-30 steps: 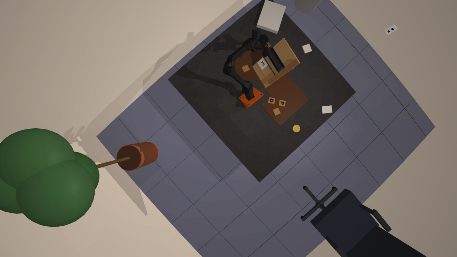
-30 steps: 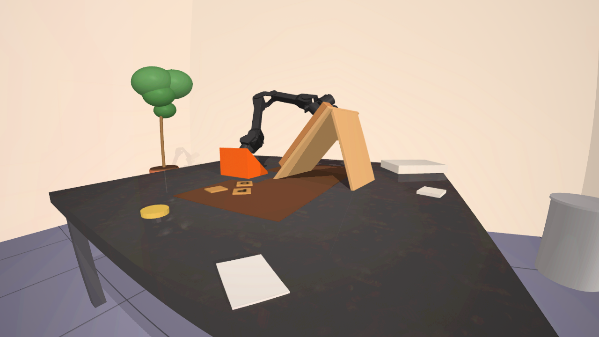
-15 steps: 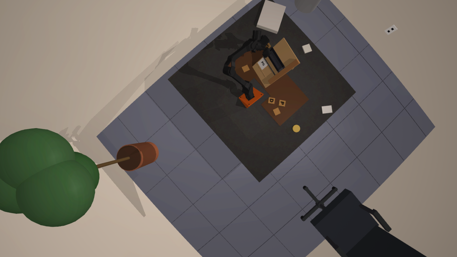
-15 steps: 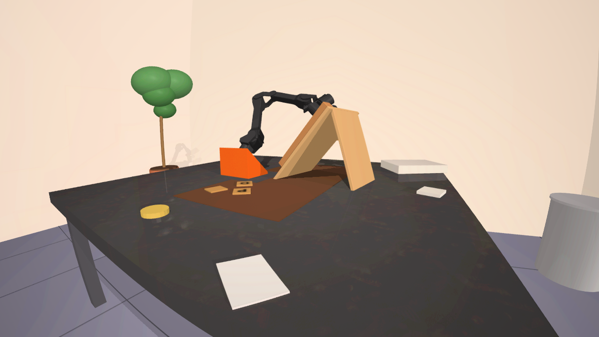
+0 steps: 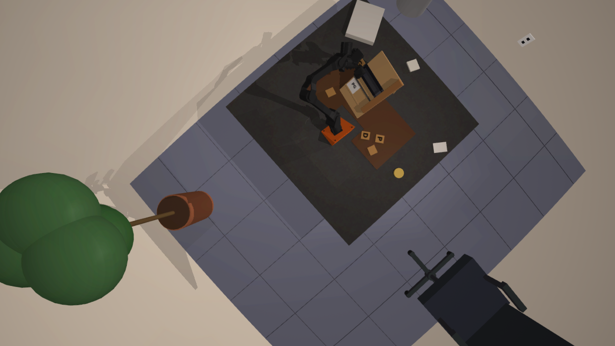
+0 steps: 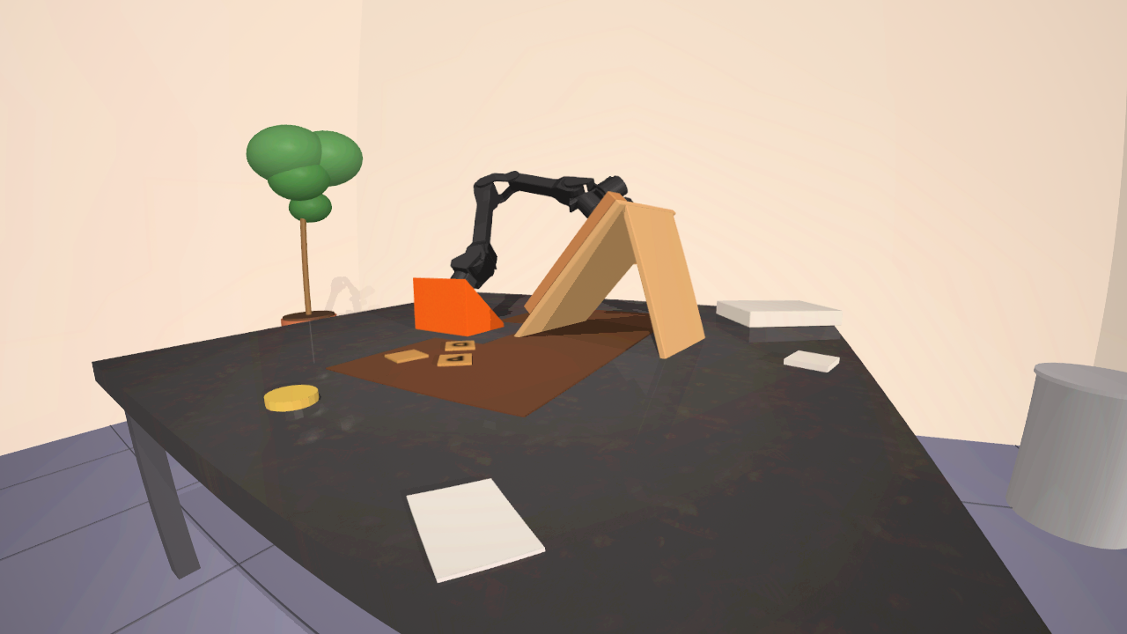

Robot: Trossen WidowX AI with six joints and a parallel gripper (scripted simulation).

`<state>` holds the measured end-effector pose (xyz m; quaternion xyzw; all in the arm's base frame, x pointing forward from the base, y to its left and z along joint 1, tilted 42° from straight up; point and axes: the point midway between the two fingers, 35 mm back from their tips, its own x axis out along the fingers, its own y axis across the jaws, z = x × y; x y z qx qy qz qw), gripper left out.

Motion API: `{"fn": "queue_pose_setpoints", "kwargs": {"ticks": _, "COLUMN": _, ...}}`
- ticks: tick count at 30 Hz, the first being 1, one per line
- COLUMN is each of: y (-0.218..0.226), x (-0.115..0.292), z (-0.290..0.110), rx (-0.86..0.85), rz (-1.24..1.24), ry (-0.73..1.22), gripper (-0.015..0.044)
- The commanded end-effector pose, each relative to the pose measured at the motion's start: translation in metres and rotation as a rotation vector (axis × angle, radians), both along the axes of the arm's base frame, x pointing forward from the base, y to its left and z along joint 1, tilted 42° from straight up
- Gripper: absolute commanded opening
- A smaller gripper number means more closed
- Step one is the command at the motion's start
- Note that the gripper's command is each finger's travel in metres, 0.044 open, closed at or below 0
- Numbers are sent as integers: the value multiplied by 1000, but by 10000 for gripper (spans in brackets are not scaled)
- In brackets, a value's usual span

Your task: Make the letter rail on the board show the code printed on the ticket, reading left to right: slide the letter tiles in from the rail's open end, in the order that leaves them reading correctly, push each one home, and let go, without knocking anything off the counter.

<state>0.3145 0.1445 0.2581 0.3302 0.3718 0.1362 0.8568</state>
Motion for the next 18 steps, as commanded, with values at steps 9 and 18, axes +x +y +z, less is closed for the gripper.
{"fn": "queue_pose_setpoints", "kwargs": {"ticks": 9, "y": -4, "x": 0, "z": -4, "rx": -2, "rz": 5, "ry": -2, "gripper": 0}}
{"fn": "queue_pose_setpoints", "kwargs": {"ticks": 18, "y": -7, "x": 0, "z": -8, "rx": -2, "rz": 5, "ry": -1, "gripper": 0}}
